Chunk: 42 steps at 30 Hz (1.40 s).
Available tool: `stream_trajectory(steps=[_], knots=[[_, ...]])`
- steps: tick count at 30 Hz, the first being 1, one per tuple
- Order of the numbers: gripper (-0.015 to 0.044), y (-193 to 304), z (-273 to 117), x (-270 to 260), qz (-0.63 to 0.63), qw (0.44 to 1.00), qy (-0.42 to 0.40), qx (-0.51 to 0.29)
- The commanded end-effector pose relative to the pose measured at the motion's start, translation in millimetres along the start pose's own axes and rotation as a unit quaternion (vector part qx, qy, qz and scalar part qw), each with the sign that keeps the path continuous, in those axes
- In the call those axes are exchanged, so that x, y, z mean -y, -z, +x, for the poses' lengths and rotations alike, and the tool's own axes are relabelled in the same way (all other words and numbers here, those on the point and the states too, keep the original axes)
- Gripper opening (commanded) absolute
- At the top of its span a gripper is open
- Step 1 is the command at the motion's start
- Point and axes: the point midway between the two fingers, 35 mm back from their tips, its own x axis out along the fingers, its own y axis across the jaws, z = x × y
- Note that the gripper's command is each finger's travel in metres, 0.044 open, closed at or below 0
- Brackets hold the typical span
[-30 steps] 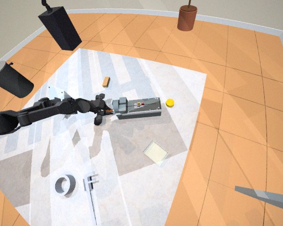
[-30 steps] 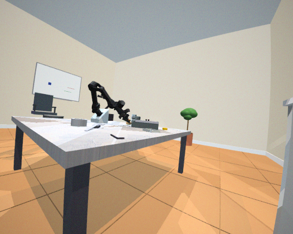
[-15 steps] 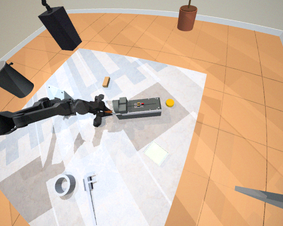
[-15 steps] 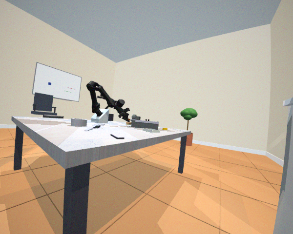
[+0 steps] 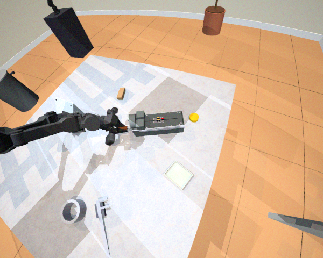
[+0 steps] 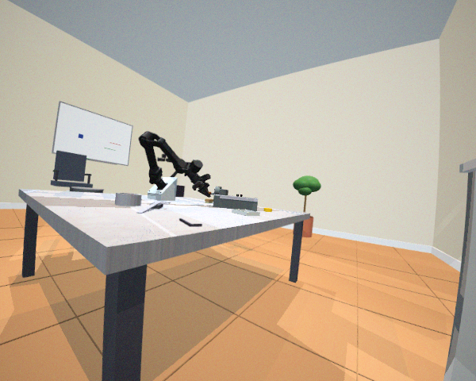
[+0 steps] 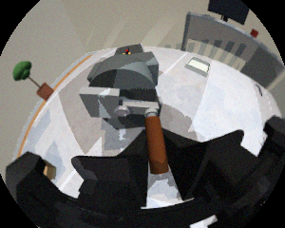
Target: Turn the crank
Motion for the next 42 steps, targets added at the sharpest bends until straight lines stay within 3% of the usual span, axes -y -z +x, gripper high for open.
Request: stream_trajectory(steps=[1, 42], knots=[[0.0000, -6, -7, 3, 0.003, 1.000, 0.005, 0.004], [0.0000, -28, -29, -17, 0.003, 1.000, 0.005, 0.005]])
